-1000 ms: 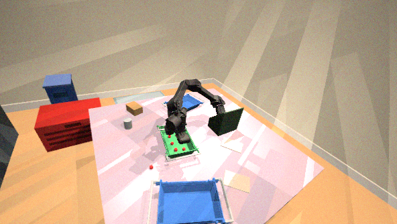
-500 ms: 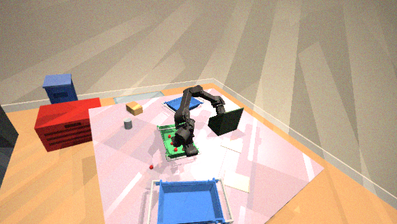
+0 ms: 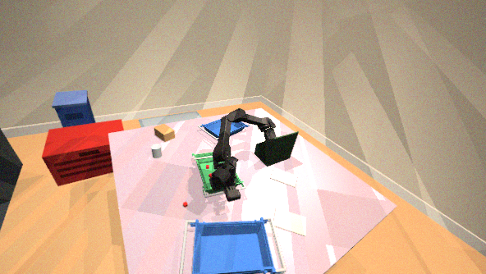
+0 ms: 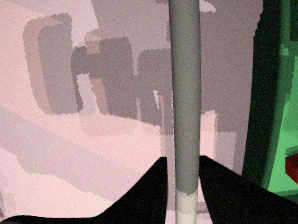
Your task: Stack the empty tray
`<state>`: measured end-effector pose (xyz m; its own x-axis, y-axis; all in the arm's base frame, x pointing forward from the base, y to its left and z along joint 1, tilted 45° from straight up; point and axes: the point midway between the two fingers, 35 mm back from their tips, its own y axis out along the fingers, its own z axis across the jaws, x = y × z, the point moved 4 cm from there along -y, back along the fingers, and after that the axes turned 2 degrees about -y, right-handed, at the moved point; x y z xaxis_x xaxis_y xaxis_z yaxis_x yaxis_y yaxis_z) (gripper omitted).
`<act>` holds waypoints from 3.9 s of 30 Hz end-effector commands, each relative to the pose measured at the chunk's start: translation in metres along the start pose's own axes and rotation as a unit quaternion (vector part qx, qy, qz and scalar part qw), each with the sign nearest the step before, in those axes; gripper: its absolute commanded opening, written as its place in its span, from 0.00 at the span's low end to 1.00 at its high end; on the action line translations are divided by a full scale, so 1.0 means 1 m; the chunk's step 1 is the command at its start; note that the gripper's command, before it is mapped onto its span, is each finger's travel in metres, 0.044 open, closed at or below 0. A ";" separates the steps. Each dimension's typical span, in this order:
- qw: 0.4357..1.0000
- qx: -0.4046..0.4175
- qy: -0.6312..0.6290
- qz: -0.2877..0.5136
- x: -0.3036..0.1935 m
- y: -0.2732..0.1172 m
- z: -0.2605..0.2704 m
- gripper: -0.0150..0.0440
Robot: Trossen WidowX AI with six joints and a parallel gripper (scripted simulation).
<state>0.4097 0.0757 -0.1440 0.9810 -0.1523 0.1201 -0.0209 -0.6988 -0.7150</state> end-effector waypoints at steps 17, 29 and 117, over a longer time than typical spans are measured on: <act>1.000 0.001 -0.004 -0.007 -0.001 -0.035 -0.043 0.41; 1.000 -0.001 -0.004 -0.007 -0.001 -0.015 -0.074 0.41; 1.000 -0.003 -0.007 -0.005 -0.002 -0.047 -0.071 0.25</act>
<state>0.3949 0.0595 -0.0614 0.9836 -0.1365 0.1175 -0.0129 -0.7039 -0.7101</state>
